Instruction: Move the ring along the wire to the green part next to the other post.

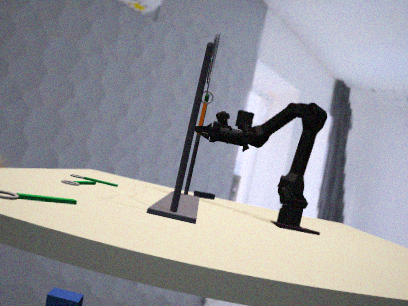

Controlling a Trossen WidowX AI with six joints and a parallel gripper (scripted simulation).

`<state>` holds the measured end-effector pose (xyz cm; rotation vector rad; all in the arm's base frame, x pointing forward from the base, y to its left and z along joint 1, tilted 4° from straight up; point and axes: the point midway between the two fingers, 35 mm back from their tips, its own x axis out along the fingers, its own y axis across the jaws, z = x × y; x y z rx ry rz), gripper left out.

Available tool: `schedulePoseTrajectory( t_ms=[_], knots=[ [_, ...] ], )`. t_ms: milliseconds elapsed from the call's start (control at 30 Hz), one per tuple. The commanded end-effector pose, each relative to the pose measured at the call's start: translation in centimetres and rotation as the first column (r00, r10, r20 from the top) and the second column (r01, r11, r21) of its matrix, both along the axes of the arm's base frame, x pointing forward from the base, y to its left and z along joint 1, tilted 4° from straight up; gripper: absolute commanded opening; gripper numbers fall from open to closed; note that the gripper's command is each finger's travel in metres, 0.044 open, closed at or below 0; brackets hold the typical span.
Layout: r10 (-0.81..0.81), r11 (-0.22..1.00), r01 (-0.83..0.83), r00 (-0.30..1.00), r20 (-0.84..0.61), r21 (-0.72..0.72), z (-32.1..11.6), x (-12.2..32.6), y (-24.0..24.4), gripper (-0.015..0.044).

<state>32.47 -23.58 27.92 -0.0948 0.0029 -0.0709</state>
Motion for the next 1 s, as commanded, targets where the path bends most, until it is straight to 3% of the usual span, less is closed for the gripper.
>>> schedulePoseTrajectory(
  t_ms=[0,967],
  knots=[
    [-0.004,1.0,0.004,1.0,0.001,0.002,0.1,0.0,-0.1,-0.015],
    [-0.003,1.0,0.003,1.0,0.001,0.008,-0.1,0.2,1.9,-0.015]
  ],
)
